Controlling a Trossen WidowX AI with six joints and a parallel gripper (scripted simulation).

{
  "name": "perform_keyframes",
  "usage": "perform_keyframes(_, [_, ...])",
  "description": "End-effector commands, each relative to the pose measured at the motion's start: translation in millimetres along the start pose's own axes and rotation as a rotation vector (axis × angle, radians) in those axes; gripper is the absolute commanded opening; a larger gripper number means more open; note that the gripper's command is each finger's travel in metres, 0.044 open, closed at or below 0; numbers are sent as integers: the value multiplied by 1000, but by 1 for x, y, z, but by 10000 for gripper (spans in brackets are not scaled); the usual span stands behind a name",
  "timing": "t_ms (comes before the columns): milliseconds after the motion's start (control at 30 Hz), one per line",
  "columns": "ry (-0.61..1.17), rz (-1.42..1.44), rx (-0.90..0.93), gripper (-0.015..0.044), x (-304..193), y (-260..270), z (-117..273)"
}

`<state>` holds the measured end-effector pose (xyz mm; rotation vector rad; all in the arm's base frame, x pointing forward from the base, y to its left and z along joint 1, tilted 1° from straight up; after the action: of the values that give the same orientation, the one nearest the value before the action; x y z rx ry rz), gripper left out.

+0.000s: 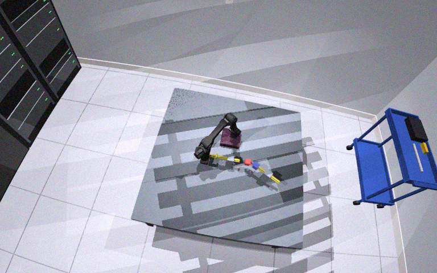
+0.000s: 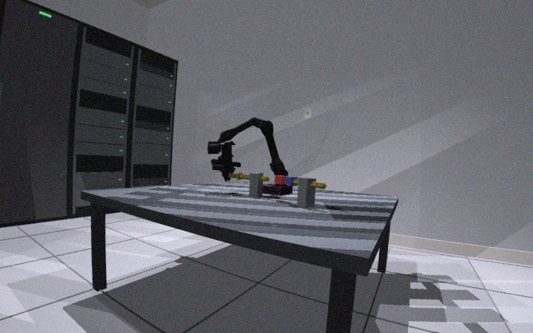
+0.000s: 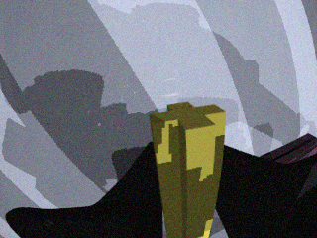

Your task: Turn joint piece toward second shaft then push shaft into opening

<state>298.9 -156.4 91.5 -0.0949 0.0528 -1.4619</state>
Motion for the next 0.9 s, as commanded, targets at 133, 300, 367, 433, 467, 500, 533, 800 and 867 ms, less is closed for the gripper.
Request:
perform_keyframes(133, [2,0,54,60,1,-1,0])
perform_keyframes(300, [2,0,54,27,1,-1,0])
perform_keyframes(367, [2,0,54,0,1,-1,0])
perform_keyframes(433, [2,0,54,0,1,-1,0])
perform_keyframes(467, [2,0,55,0,1,-2,0])
perform_keyframes(500, [2,0,57,0,0,-2,0])
perform_keyframes(533, [2,0,60,0,-1,-2,0])
perform_keyframes(800, [4,0,93,0,-12,-3,-1])
perform_keyframes(867, [4,0,98,0,-15,-4,-1])
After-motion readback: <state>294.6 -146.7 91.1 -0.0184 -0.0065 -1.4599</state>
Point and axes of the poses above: the point midway between the two fingers, 35 mm back from their tips, its own z axis back along the fingers, its own y axis across the jaws, x = y × z, the point moved 3 cm from there along z, back along the fingers, and after that the axes turned 3 degrees about -z, right-handed, at the moved point
